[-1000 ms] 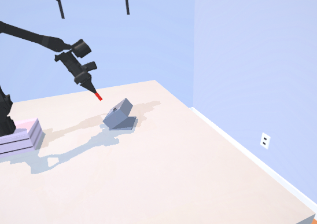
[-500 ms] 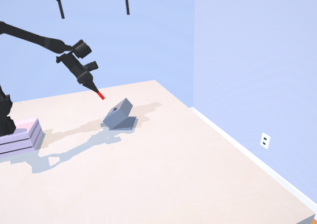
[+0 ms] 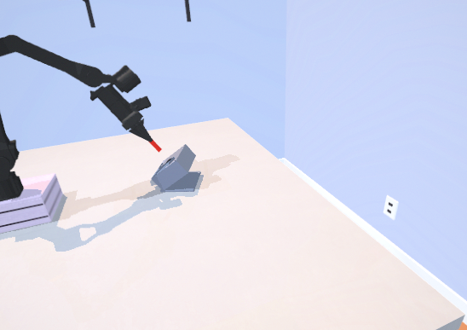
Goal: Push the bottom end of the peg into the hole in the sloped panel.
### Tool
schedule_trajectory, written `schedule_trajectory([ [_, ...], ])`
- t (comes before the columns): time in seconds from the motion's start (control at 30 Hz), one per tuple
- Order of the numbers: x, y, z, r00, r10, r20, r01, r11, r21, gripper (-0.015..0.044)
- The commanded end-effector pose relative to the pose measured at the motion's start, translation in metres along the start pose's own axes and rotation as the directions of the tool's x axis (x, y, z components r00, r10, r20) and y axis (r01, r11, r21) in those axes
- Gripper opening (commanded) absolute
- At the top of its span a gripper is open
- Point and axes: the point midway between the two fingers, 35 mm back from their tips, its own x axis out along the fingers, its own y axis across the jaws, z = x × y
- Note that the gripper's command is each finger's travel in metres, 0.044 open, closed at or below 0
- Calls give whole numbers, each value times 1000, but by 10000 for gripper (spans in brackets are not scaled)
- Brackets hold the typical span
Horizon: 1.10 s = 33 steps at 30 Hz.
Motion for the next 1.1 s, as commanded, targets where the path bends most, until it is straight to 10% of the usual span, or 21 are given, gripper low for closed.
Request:
schedule_trajectory([
  [0.0,9,1,-1,1000,-3,2,3,1000,-12,0],
  [1.07,32,1,0,1000,-9,10,9,1000,2,0],
])
